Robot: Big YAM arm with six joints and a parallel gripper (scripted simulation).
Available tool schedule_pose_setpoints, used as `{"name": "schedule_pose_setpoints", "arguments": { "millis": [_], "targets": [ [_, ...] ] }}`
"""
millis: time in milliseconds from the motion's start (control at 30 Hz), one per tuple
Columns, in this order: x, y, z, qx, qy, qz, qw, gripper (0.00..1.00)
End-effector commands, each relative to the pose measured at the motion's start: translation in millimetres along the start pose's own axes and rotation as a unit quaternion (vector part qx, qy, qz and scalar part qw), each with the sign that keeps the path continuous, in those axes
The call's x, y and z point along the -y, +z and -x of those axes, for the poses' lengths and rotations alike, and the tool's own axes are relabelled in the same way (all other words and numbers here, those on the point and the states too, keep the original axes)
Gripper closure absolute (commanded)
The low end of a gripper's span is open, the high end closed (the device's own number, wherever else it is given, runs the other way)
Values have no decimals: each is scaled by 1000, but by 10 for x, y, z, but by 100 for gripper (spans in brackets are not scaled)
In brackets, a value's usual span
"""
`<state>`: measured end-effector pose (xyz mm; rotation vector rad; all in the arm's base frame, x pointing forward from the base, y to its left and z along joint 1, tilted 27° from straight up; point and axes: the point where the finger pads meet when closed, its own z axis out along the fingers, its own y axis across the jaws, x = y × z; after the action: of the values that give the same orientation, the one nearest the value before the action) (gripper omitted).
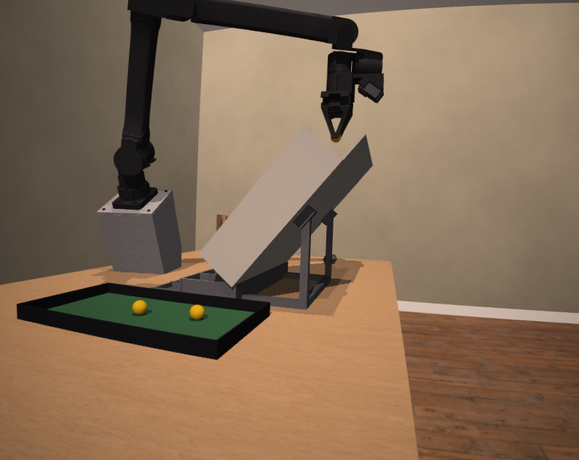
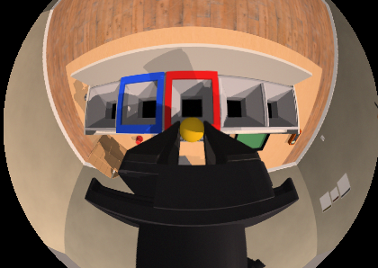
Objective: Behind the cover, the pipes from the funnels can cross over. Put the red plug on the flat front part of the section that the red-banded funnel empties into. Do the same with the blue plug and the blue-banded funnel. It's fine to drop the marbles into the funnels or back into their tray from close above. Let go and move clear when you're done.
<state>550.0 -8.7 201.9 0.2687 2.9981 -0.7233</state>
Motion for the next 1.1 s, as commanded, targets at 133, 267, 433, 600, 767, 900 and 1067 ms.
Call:
{"name": "schedule_pose_setpoints", "arguments": {
  "millis": [133, 267, 433, 600, 767, 900, 1067],
  "targets": [
    [73, -330, 176, 29, 2, 9, 1000, 100],
    [65, -308, 181, 27, 1, 8, 1000, 100],
    [65, -308, 181, 27, 1, 8, 1000, 100],
    [65, -308, 181, 27, 1, 8, 1000, 100],
    [65, -308, 181, 27, 1, 8, 1000, 100],
    [65, -308, 181, 27, 1, 8, 1000, 100],
    [65, -308, 181, 27, 1, 8, 1000, 100]
  ]
}}
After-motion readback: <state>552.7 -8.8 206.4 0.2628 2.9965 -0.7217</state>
